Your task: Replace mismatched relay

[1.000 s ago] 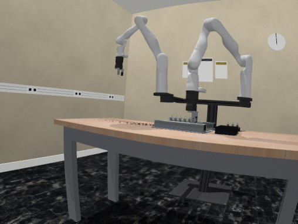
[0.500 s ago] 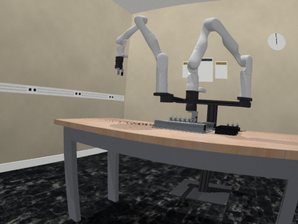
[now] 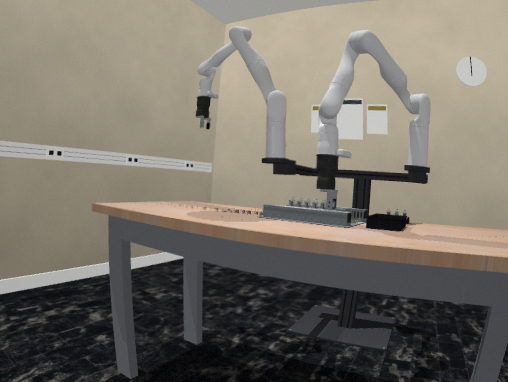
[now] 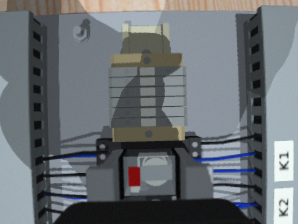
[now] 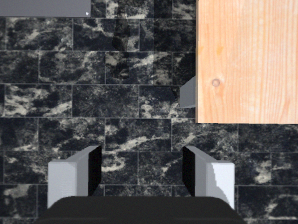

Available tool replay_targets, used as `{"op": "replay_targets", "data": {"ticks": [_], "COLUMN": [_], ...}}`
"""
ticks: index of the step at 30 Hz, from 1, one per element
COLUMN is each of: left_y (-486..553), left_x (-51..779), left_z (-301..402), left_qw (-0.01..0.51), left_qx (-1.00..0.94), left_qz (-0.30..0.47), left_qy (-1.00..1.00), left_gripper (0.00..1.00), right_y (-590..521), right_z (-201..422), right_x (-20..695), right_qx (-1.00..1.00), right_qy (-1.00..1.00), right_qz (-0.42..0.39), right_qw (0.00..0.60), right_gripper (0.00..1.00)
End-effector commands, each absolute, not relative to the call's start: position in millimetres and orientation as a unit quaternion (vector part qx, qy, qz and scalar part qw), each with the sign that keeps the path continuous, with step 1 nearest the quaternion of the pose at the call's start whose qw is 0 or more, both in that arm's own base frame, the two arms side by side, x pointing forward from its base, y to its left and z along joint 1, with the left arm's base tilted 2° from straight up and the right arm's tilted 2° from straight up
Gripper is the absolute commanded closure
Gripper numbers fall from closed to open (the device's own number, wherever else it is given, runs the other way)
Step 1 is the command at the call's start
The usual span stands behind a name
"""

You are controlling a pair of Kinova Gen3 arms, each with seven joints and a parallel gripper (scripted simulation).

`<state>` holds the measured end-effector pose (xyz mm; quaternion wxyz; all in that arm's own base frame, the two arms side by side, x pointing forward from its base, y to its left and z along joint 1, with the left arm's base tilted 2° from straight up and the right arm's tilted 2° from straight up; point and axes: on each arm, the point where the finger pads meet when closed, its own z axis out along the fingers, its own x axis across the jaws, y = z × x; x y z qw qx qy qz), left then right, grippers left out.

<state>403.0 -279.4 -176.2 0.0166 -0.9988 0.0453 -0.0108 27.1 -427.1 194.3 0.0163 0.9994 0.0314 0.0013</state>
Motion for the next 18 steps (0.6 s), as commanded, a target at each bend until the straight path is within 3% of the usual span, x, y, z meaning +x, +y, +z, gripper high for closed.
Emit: {"op": "replay_targets", "data": {"ticks": [1, 18], "left_y": [-280.4, -280.5], "left_x": [404.3, 404.8], "left_z": [-174.7, -174.6], "left_qw": [0.016, 0.016], "left_qx": [-0.999, -0.999], "left_qz": [-0.011, -0.002], "left_qy": [0.045, 0.045], "left_gripper": [1.0, 1.0], "right_y": [-427.5, -427.5], "right_z": [195.0, 195.0], "right_x": [27.1, 27.1], "right_qx": [0.999, 0.999], "right_qy": [0.031, 0.031], "right_qz": [0.001, 0.001], "right_qw": [0.017, 0.017], "right_gripper": [0.0, 0.0]}}
